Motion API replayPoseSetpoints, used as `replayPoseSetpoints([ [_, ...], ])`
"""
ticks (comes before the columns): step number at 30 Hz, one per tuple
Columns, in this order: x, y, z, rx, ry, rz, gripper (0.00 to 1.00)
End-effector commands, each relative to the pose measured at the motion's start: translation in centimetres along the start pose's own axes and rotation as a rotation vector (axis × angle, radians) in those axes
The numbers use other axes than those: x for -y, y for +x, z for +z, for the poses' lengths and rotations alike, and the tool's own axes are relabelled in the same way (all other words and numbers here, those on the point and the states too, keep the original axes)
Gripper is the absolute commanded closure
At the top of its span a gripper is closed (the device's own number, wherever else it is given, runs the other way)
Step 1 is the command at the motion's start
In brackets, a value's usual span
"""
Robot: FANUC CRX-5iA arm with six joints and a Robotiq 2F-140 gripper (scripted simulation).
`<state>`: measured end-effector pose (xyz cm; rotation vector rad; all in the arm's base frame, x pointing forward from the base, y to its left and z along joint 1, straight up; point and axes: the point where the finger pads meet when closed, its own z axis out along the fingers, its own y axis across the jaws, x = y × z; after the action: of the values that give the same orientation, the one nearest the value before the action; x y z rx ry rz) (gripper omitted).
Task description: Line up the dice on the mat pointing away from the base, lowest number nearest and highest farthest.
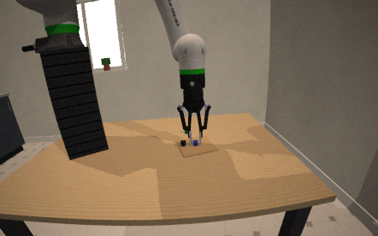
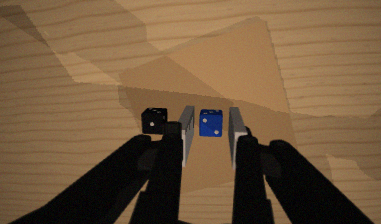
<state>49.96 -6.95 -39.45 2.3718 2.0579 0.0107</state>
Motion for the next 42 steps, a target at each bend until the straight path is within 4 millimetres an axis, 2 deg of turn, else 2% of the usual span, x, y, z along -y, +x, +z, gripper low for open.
replayPoseSetpoints([
  [1, 0.0, 0.0, 0.0, 0.0, 0.0, 0.0, 0.79],
  [10, 0.0, 0.0, -0.1, 0.0, 0.0, 0.0, 0.79],
  [18, 0.0, 0.0, -1.5, 0.0, 0.0, 0.0, 0.79],
  [31, 0.0, 0.0, -7.9, 0.0, 0.0, 0.0, 0.79],
  [41, 0.0, 0.0, -9.0, 0.0, 0.0, 0.0, 0.79],
  [42, 0.0, 0.0, -9.0, 0.0, 0.0, 0.0, 0.0],
])
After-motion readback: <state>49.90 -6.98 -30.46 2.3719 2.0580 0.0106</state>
